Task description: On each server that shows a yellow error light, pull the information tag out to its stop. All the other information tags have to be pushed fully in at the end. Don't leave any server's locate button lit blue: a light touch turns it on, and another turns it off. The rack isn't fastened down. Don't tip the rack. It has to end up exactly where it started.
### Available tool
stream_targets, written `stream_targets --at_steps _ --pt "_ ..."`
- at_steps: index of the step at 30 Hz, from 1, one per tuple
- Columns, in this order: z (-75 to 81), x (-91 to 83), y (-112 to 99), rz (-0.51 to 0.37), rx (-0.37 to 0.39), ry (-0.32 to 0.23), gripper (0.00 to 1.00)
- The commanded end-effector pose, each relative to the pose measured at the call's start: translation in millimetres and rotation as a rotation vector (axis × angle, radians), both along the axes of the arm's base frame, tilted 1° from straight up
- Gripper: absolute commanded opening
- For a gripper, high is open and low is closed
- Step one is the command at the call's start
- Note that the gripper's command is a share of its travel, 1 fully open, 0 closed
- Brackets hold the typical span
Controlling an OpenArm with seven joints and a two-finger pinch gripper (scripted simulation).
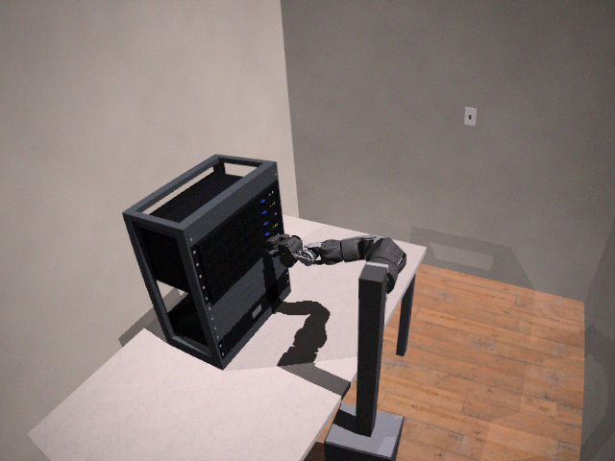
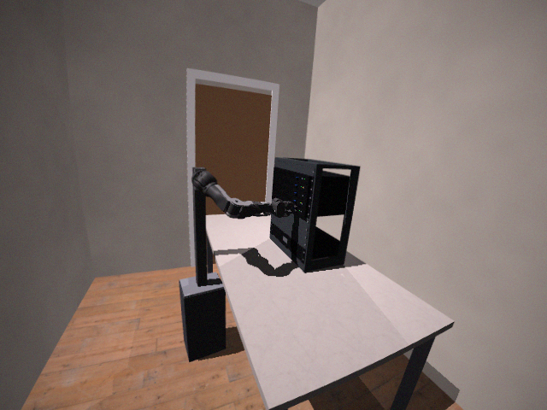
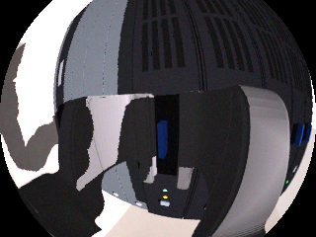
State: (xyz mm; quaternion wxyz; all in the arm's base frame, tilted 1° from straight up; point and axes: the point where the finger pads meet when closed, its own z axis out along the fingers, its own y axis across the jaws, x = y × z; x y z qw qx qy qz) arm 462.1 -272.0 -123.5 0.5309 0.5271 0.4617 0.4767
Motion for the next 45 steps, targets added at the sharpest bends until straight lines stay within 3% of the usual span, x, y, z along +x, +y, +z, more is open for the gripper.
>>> stream_targets --at_steps 1,15,16,45 --pt "-2.7 0.1 1.2 0.007 -0.002 0.011 0.1" --pt "-2.0 0.7 1.9 0.008 -0.002 0.009 0.1" --pt "-2.0 0.7 1.9 0.008 -0.002 0.009 0.0" --pt "-1.9 0.7 2.0 0.009 -0.002 0.009 0.0"
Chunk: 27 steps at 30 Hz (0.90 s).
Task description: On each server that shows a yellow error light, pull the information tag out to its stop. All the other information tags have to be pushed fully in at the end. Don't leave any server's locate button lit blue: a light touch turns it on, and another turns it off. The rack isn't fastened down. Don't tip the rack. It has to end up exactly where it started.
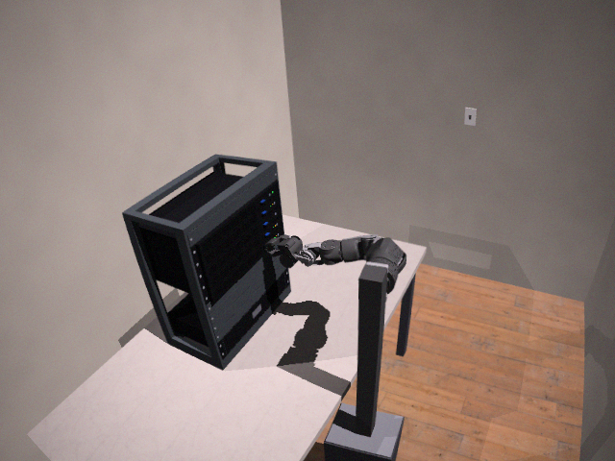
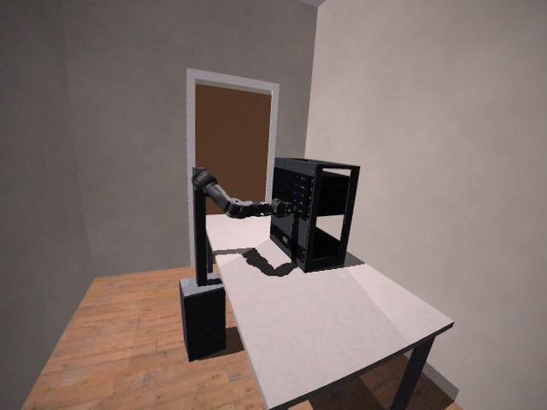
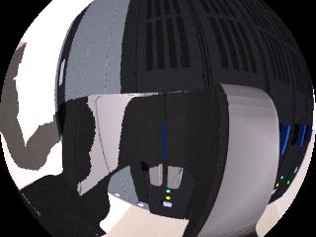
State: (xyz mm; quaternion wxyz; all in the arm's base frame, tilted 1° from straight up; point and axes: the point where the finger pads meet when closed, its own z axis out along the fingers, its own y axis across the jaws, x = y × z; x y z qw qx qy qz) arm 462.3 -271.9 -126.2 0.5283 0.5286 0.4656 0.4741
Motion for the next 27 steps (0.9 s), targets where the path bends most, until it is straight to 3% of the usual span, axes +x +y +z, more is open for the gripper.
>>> stream_targets --at_steps 1,27 --pt "0.8 0.5 2.0 0.007 0.0 -0.002 0.0" --pt "1.8 -15.9 7.4 0.009 0.0 -0.004 0.0"
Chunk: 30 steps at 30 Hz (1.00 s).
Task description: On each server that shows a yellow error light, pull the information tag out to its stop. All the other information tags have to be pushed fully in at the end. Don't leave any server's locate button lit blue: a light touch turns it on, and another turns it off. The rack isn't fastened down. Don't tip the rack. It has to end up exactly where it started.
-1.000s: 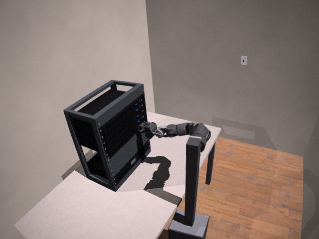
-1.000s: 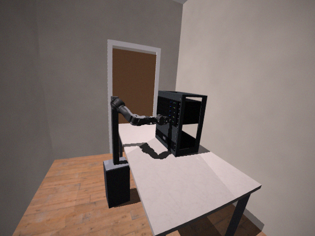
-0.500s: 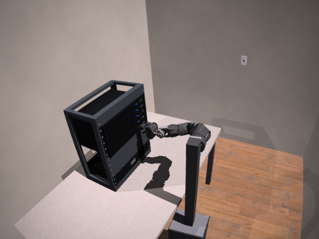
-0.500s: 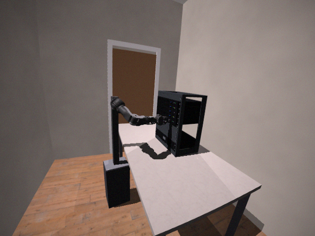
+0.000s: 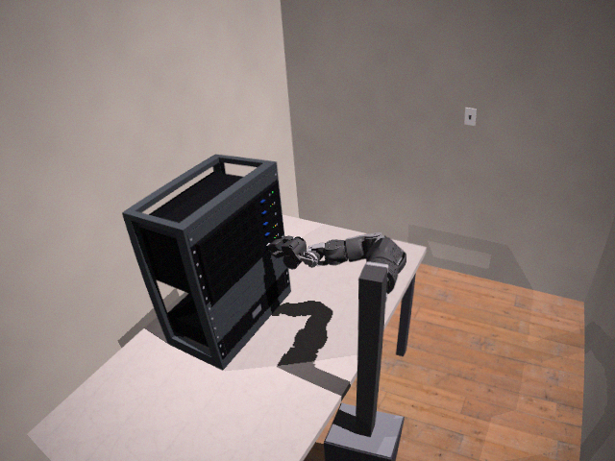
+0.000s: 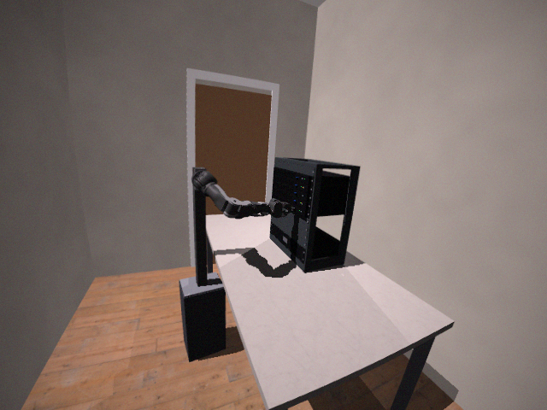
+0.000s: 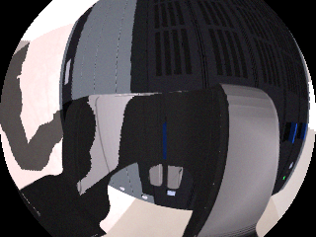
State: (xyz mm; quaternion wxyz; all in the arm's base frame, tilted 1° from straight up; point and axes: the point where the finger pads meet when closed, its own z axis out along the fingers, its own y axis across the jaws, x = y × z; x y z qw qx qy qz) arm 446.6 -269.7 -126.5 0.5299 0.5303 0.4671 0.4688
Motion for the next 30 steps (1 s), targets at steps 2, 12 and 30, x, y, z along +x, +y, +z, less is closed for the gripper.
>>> stream_targets --at_steps 2,12,30 --pt "2.1 -4.8 6.4 0.016 0.006 -0.012 0.0" --pt "2.2 -7.4 7.1 0.016 0.006 -0.012 0.0" --pt "2.3 -19.1 10.0 0.015 0.006 -0.012 0.0"
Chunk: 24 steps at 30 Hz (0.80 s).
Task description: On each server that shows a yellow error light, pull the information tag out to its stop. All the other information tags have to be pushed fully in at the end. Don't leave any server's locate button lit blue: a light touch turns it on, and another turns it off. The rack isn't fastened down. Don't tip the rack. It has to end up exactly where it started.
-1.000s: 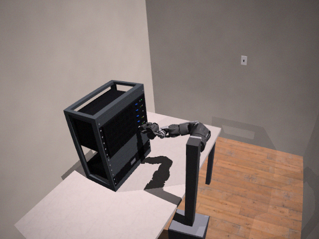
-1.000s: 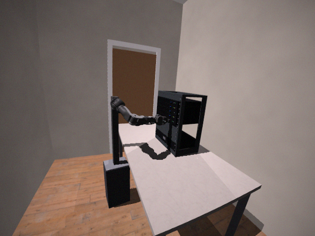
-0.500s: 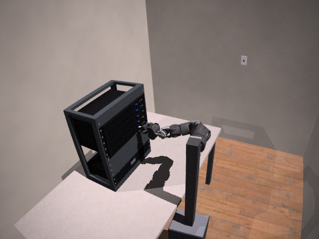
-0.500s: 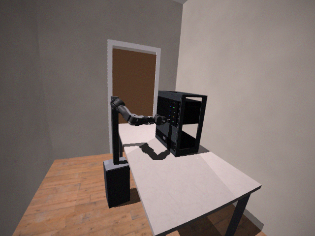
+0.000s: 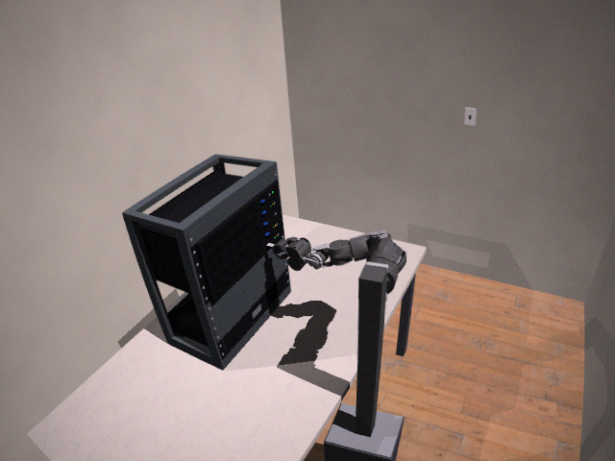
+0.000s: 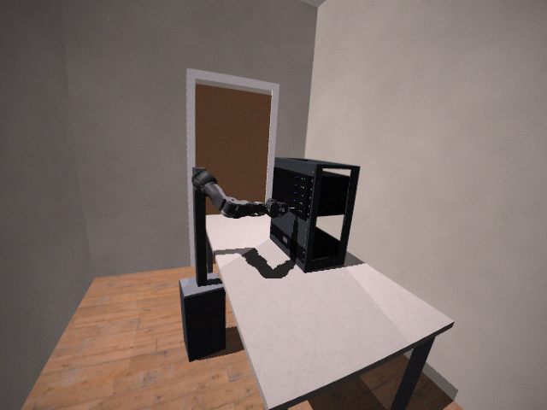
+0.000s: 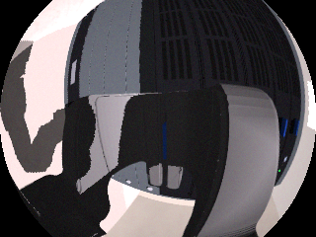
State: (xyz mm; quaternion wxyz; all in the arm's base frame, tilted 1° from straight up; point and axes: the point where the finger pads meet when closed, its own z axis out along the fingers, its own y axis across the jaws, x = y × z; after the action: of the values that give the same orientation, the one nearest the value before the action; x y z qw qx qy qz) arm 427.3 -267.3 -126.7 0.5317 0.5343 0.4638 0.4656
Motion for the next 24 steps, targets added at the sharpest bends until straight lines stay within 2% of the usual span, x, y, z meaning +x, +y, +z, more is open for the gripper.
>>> stream_targets --at_steps 1,8,24 --pt "2.6 0.1 7.7 0.028 0.004 -0.014 0.0" --pt "2.8 -11.4 10.4 0.028 0.004 -0.014 0.0" --pt "3.0 -15.7 12.3 0.028 0.004 -0.014 0.0"
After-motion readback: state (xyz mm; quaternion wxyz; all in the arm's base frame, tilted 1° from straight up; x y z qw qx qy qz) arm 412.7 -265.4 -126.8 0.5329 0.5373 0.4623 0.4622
